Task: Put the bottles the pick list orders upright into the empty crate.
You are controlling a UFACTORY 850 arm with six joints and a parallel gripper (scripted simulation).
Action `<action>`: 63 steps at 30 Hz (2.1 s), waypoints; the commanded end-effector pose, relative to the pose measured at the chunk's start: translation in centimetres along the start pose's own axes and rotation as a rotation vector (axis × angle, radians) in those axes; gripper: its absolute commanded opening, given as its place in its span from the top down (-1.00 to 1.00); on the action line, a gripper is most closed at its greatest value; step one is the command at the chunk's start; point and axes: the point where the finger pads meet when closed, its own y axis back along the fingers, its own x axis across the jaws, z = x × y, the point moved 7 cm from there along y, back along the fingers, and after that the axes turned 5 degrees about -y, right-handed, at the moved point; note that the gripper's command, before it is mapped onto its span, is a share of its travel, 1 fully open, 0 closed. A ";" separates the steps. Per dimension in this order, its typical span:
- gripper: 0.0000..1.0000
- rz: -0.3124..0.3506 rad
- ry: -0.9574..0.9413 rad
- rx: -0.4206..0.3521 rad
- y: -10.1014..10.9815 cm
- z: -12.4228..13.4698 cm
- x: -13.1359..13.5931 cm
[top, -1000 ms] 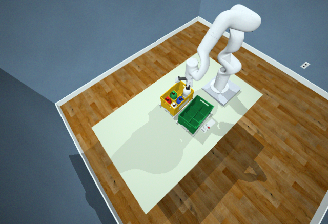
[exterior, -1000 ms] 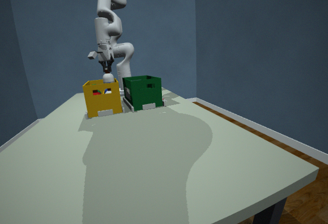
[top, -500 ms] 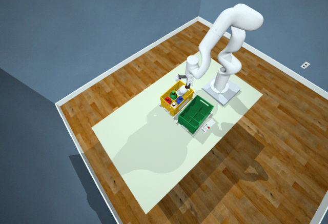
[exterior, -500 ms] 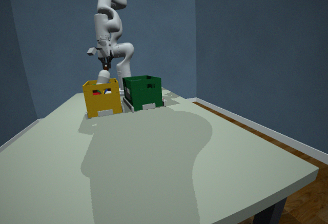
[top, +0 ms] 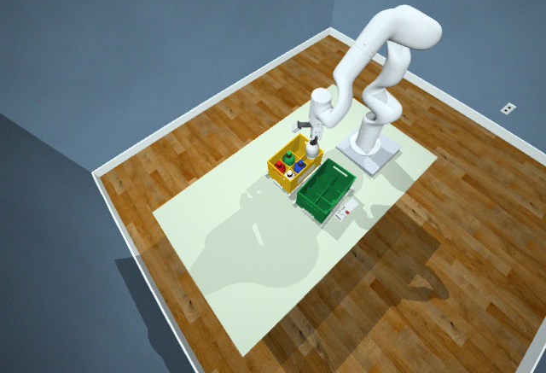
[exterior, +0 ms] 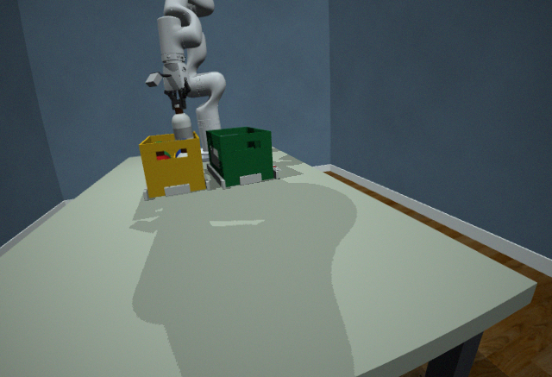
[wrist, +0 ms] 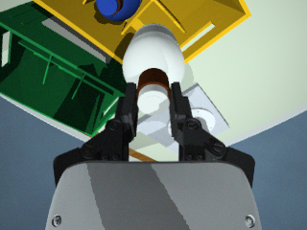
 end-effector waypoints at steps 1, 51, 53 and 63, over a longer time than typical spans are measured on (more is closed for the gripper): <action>1.00 -0.001 0.000 0.002 0.3 -0.1 0.0; 1.00 -0.001 0.000 0.002 4.6 1.5 -1.6; 1.00 -0.001 0.000 0.002 4.6 1.8 -1.9; 1.00 -0.001 0.000 0.002 4.6 3.2 -3.3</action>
